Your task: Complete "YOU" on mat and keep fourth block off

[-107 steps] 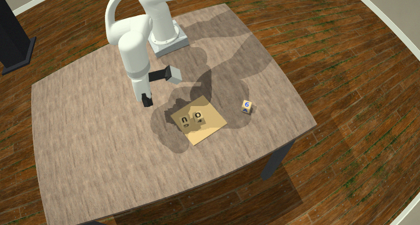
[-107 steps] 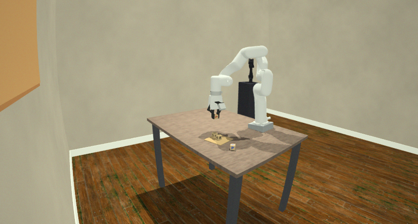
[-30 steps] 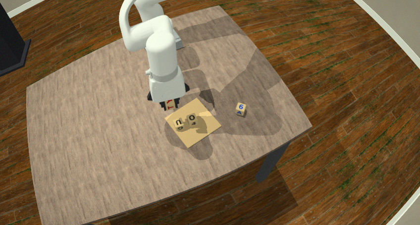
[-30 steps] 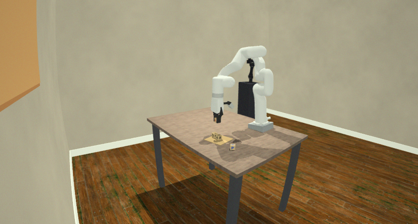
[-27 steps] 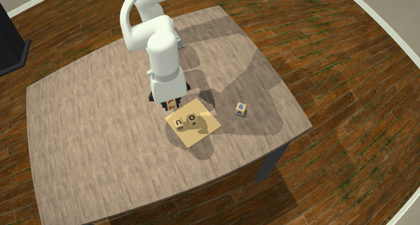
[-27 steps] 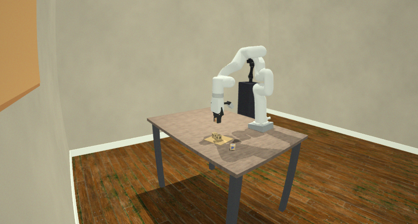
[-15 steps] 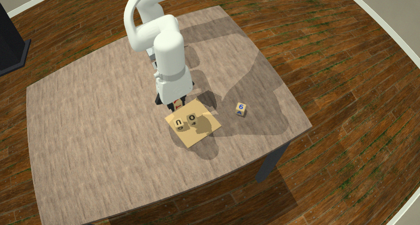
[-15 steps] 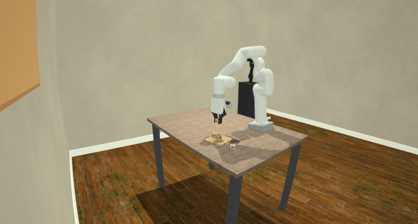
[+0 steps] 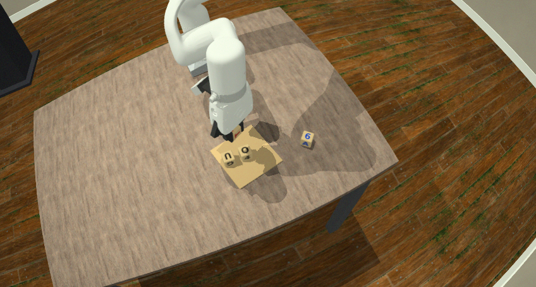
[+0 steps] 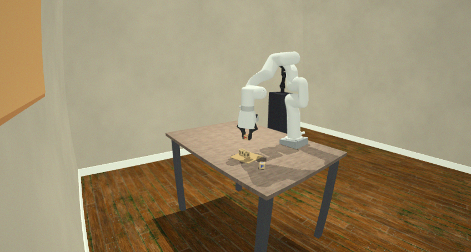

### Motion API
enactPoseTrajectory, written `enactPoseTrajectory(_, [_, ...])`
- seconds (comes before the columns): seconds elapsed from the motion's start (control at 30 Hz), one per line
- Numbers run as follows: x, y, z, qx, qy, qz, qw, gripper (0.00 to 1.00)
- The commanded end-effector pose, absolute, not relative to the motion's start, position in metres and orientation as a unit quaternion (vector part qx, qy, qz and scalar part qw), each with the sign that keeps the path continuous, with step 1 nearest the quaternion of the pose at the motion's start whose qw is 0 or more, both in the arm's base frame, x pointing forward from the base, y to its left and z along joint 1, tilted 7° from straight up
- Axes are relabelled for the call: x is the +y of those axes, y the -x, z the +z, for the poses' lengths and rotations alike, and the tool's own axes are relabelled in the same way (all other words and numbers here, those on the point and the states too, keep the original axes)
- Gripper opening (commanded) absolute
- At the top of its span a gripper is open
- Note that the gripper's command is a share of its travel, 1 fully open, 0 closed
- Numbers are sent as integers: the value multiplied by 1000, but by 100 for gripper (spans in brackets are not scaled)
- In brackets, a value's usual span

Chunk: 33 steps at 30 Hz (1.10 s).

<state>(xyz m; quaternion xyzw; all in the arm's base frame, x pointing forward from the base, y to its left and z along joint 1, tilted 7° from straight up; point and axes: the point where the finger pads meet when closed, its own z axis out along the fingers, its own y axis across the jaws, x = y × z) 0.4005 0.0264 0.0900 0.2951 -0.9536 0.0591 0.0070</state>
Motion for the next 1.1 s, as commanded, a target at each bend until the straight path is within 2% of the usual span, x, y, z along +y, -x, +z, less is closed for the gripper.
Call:
enactPoseTrajectory(0.0, [35, -403, 90, -931, -361, 55, 9, 27])
enactPoseTrajectory(1.07, [79, -407, 86, -763, -643, 50, 27, 27])
